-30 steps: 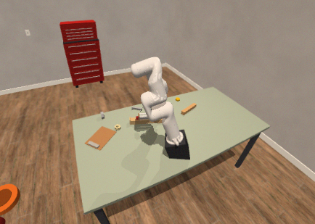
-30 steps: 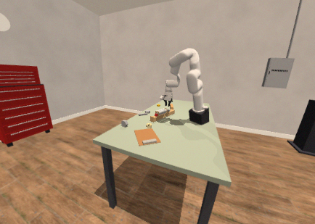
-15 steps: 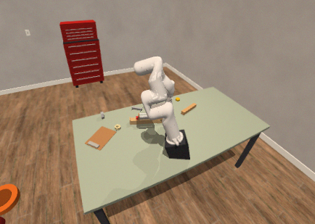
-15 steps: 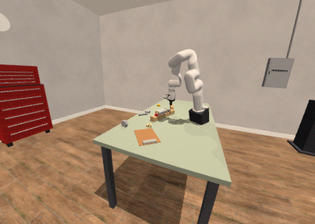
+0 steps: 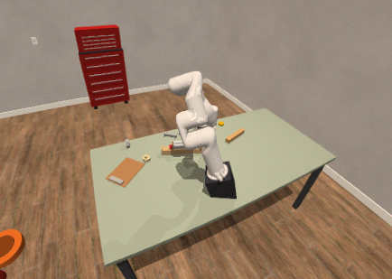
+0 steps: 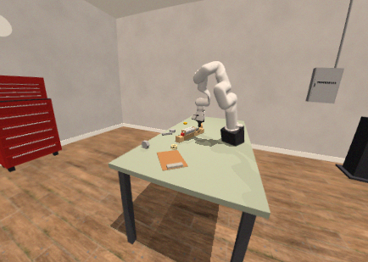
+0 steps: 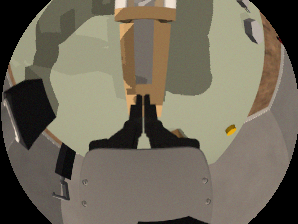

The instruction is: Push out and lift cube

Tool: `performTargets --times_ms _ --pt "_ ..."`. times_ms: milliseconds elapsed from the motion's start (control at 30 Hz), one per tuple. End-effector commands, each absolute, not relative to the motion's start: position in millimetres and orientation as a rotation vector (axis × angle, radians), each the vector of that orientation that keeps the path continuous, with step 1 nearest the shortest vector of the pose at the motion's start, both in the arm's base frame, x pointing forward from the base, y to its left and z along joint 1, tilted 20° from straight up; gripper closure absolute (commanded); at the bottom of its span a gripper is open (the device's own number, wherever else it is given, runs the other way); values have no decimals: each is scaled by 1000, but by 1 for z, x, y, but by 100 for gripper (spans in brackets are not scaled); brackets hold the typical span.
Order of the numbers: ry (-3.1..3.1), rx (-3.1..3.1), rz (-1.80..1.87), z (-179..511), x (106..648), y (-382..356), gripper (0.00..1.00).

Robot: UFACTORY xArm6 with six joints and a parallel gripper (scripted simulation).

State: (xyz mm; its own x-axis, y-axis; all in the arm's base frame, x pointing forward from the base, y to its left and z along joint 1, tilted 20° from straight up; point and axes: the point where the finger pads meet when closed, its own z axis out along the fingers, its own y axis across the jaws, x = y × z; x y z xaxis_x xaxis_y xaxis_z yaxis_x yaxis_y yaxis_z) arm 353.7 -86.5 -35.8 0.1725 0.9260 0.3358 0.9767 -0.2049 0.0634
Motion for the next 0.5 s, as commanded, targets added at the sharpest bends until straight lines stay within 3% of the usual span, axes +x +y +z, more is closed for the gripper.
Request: performTargets --times_ms 0,467 --pt "-1869 -2276 -466 -39 357 -86 100" --pt "-1869 -2276 -466 -60 360 -79 100"
